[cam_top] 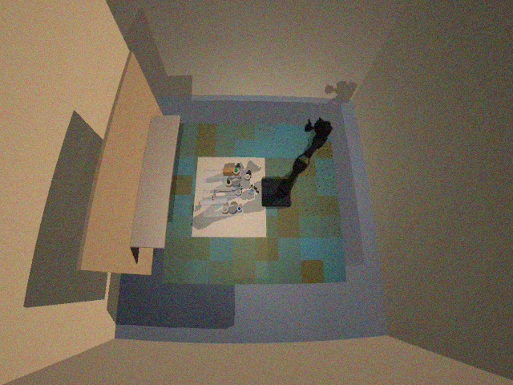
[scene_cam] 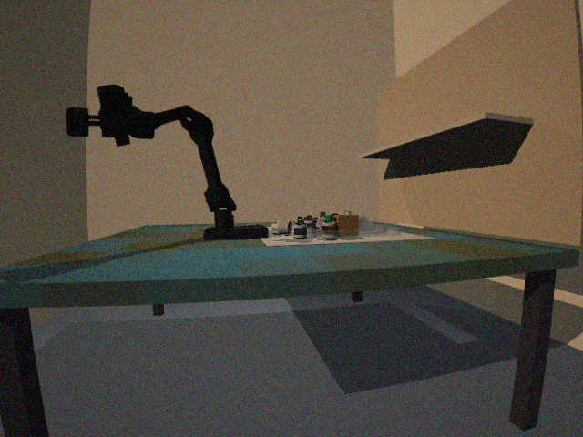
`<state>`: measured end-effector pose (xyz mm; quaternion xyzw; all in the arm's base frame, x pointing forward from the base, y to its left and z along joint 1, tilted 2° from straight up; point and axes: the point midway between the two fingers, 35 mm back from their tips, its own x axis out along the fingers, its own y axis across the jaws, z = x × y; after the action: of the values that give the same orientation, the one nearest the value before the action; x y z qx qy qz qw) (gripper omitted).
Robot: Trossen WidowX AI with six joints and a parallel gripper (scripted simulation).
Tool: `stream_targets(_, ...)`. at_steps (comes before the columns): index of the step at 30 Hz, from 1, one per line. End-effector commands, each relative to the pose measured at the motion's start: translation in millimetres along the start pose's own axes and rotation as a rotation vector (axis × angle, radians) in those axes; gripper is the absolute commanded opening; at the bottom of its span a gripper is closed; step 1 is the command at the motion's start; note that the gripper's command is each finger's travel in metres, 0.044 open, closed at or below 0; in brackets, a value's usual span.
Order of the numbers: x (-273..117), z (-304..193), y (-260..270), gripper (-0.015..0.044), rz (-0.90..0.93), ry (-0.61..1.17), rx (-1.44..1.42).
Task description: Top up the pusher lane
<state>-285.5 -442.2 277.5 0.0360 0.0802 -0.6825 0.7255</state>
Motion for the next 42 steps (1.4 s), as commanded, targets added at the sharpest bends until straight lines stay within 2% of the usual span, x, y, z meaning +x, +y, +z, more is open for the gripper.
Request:
stream_targets(1,1.8,-0.5,2.6,0.0426,0.004,0.004,0.002)
stream_targets(7,47.4,-17.7,90.2,0.044,0.132,0.136,0.059)
stream_targets(12,70.2,-36.2,175.7,0.044,0.25,0.273,0.063)
stream_targets(16,75.3,-52.6,247.7,0.044,0.351,0.393,0.025)
stream_targets(21,62.7,-75.2,334.4,0.044,0.477,0.547,-0.058)
stream_targets(30,-8.8,-118.8,466.6,0.044,0.7,0.82,-0.322)
stream_targets(36,-90.2,-148.2,529.2,0.044,0.851,0.994,-0.615)
stream_targets(42,-182.1,-170.0,554.8,0.044,0.975,1.118,-0.982)
